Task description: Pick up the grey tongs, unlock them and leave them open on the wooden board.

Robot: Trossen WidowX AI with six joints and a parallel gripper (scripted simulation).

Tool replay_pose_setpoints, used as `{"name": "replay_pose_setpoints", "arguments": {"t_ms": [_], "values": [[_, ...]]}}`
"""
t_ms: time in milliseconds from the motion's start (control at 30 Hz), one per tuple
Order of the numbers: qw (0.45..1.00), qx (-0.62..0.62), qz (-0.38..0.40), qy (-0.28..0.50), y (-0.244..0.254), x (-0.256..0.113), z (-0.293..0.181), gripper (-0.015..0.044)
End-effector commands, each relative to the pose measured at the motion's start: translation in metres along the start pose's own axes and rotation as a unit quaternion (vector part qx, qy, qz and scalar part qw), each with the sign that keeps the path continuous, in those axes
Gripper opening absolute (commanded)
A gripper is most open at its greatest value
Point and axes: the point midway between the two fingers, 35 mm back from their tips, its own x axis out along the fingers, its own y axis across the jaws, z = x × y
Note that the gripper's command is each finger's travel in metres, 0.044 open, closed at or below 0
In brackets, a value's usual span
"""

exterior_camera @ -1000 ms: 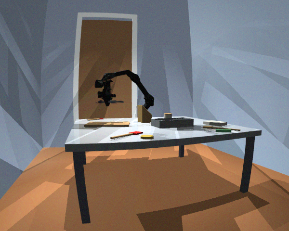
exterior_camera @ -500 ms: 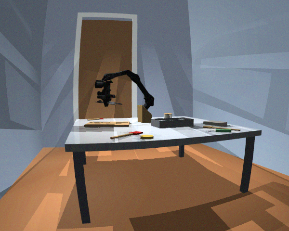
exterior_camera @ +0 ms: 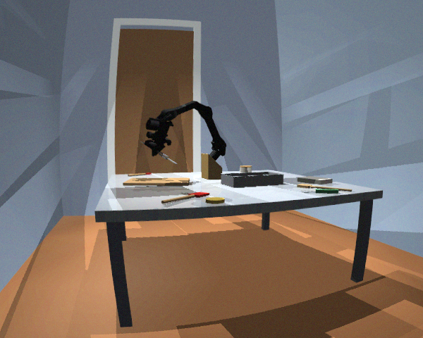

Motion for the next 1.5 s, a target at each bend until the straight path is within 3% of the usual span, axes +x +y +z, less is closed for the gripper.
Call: {"name": "replay_pose_setpoints", "arguments": {"t_ms": [0,667,1467], "values": [[0.998,0.007,0.003,-0.066,0.000,-0.010,0.002,-0.0150],[0.938,0.037,0.031,-0.343,-0.006,-0.048,-0.010,-0.0150],[0.935,0.038,0.033,-0.352,-0.007,-0.050,-0.010,-0.0150]]}}
